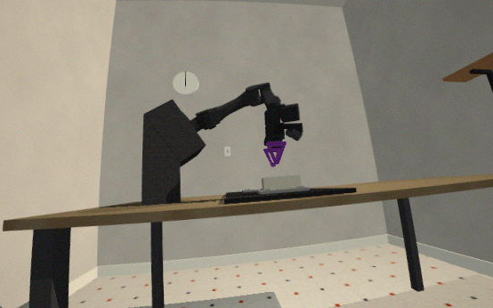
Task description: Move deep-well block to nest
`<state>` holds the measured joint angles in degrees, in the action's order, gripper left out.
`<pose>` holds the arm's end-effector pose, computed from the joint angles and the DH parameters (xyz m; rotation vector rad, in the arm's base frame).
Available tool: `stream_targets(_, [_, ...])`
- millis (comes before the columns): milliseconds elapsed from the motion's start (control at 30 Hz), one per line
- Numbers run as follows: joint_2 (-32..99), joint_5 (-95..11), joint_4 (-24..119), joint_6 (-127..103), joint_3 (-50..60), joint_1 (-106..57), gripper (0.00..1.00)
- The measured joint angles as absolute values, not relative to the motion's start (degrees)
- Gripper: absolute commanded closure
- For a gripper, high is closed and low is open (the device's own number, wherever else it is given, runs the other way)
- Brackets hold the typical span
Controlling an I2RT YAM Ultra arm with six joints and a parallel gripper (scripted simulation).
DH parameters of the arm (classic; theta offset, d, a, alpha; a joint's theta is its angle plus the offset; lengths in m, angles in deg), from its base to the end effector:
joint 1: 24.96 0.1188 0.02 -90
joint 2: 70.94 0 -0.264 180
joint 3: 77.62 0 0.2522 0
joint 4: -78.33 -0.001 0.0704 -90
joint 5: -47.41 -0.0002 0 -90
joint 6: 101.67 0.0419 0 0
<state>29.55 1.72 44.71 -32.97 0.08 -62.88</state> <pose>0.2994 -0.1949 0.1970 0.0512 2.2478 0.4572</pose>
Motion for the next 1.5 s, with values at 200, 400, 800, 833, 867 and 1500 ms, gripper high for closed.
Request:
stream_targets(200, [29.2,2.0,46.6,-33.3,0.4,-63.0,0.00])
stream_targets(400, [29.2,2.1,47.1,-33.3,0.4,-63.0,0.00])
stream_targets(800, [29.2,2.1,47.1,-33.3,0.4,-63.0,0.00])
stream_targets(833, [29.2,2.1,47.1,-33.3,0.4,-63.0,0.00])
stream_targets(867, [29.2,2.1,47.1,-33.3,0.4,-63.0,0.00])
stream_targets(1500, [29.2,2.1,47.1,-33.3,0.4,-63.0,0.00])
